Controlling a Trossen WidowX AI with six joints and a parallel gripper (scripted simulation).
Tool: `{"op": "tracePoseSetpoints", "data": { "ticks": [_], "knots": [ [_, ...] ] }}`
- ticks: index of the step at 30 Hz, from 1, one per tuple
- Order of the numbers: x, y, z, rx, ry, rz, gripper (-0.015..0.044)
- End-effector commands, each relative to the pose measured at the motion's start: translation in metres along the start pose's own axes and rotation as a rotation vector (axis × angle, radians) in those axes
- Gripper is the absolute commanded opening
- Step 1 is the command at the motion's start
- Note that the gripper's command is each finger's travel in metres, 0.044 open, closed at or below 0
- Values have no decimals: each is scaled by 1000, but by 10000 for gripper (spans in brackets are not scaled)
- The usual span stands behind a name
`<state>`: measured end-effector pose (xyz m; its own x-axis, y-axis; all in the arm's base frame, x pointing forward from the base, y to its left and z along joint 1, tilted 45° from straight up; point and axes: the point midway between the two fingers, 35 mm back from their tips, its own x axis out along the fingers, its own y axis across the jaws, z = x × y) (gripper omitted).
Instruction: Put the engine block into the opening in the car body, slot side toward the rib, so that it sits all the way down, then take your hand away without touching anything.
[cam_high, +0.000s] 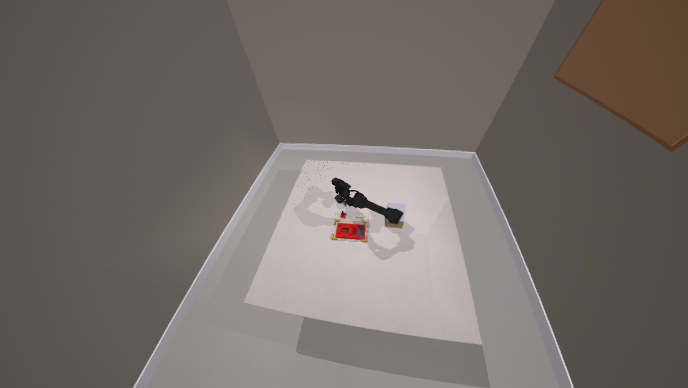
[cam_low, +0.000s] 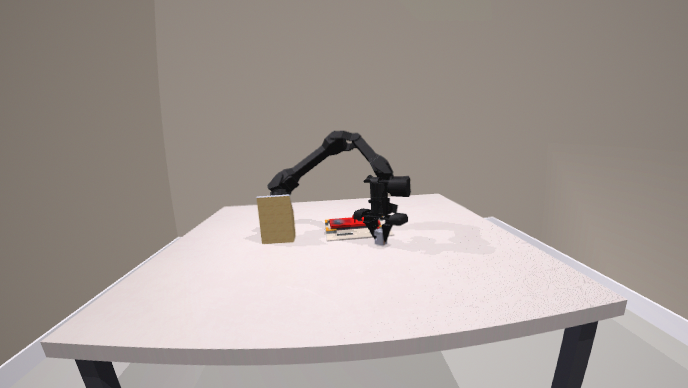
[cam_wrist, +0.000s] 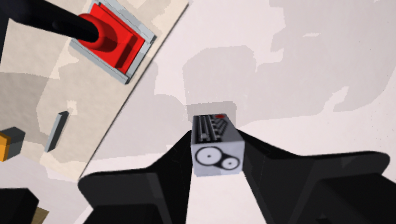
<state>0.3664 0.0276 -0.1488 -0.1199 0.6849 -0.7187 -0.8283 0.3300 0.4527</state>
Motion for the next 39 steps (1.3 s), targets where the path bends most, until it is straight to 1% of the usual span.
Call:
{"op": "tracePoseSetpoints", "data": {
  "ticks": [1,20,39],
  "knots": [
    [-14,-7,2,19,-20,-33,0],
    [-69,-15,1,5,-3,-19,0],
    [-127,-11,-2,-12,6,6,0]
  ]
}}
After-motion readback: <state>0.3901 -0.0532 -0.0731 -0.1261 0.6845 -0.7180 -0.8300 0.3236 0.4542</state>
